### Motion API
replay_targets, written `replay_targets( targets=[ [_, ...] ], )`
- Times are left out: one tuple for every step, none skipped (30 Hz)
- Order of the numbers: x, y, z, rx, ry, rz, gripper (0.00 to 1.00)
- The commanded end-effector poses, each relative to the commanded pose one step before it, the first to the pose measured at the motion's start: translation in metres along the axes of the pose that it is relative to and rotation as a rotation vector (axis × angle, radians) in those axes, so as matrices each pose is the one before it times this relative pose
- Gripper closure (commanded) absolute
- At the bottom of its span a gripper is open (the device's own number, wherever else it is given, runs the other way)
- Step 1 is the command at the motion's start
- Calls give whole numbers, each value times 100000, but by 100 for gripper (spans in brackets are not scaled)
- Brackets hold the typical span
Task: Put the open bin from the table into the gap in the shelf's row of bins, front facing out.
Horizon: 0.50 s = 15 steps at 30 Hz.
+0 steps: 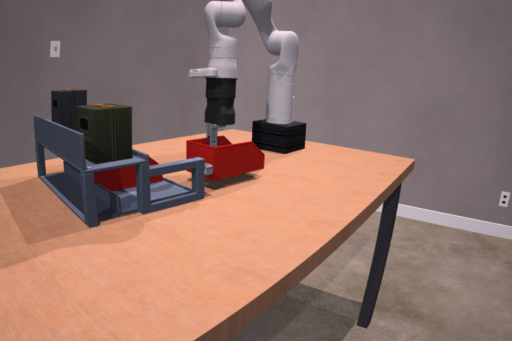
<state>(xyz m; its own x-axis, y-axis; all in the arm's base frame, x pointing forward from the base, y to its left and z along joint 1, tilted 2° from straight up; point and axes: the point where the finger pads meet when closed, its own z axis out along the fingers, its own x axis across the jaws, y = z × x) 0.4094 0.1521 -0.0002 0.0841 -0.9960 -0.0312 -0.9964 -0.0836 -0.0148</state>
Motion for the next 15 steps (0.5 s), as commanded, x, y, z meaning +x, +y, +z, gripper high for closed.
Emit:
replay_targets(
  targets=[
    [-51, -97, -103, 284, -66, -40, 100],
    [-1, -1, 0, 1, 0, -1, 100],
    [0, 0, 0, 0, 0, 0, 100],
    [0, 0, 0, 0, 0, 0, 100],
    [0, 0, 0, 0, 0, 0, 100],
    [0, 0, 0, 0, 0, 0, 100],
    [0, -1, 0, 2, 0, 1, 100],
    [0, -1, 0, 2, 0, 1, 100],
    [0, -1, 0, 2, 0, 1, 100],
    [0, 0, 0, 0, 0, 0, 100],
    [0, 0, 0, 0, 0, 0, 100],
    [0, 0, 0, 0, 0, 0, 100],
    [0, 0, 0, 0, 0, 0, 100],
    [0, 0, 0, 0, 0, 0, 100],
    [0, 0, 0, 0, 0, 0, 100]
  ],
)
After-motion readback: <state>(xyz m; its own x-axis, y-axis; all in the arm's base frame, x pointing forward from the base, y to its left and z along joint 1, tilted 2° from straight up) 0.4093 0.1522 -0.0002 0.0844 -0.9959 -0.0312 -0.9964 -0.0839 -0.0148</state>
